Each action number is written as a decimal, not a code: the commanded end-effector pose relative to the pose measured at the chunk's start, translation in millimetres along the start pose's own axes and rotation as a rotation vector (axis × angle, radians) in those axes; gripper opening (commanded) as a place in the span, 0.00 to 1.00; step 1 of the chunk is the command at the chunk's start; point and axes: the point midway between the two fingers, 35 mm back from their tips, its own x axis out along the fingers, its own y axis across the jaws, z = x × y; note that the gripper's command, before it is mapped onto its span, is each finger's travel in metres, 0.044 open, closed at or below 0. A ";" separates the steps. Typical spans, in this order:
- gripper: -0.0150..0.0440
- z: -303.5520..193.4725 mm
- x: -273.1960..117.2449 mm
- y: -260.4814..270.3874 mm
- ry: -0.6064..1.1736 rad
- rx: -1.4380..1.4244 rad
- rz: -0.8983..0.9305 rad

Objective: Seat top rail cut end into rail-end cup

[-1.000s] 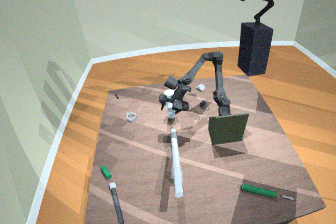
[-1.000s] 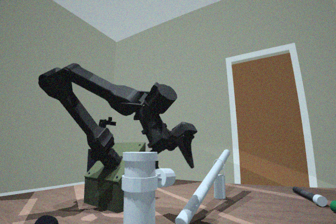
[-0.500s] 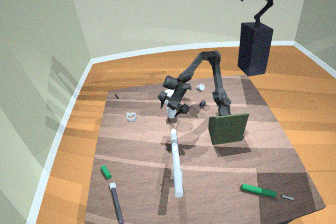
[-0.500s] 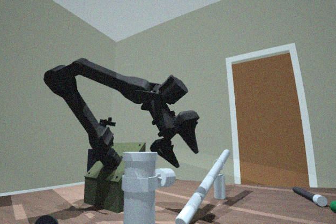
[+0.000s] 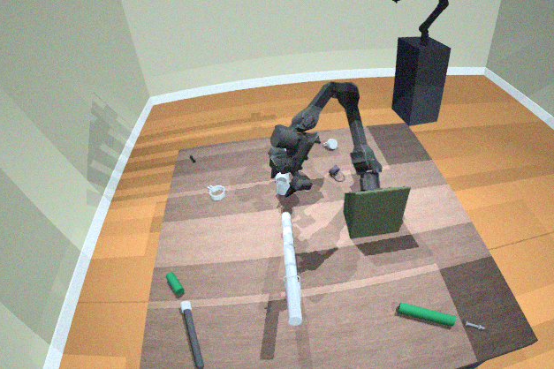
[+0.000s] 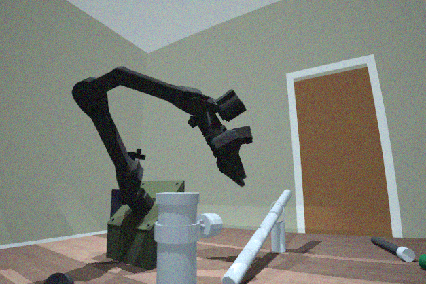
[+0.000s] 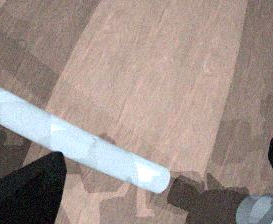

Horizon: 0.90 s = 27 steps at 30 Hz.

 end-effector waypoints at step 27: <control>1.00 4.0 73.5 69.8 0.345 -0.975 0.382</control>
